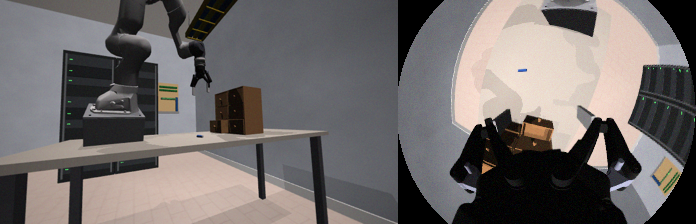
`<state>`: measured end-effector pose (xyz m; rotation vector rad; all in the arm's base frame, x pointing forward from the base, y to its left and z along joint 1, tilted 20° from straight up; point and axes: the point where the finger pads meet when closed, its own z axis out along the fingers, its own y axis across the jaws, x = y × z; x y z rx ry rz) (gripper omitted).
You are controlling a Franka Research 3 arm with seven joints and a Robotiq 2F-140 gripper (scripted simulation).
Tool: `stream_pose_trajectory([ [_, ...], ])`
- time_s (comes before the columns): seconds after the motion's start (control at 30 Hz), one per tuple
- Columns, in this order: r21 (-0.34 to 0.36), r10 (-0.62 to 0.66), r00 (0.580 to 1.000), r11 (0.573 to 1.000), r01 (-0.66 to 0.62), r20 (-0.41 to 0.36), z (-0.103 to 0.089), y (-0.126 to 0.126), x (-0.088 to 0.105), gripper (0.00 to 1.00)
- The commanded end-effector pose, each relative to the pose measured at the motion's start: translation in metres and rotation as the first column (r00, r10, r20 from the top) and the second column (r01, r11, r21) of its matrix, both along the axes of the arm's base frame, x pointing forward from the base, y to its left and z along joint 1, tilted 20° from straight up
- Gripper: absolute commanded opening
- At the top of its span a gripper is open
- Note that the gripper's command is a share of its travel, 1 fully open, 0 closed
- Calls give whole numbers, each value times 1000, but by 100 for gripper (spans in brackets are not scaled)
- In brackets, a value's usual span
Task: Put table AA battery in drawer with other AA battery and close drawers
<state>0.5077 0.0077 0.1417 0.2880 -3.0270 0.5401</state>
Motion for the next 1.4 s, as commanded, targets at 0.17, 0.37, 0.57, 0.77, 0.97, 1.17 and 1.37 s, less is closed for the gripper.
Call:
stream_pose_trajectory([
  [0.17,37,298,949,955,-295,-105,-5,2,-8,100],
  [0.37,37,298,949,955,-295,-105,-5,2,-8,100],
  [0.57,79,510,842,860,-505,-177,-10,3,-19,100],
  [0.77,79,510,842,860,-505,-177,-10,3,-19,100],
  [0.97,108,614,761,788,-606,-211,-13,4,-25,100],
  [1.17,141,710,662,700,-700,-241,-17,4,-32,100],
  [1.37,179,794,546,598,-781,-267,-20,5,-39,100],
])
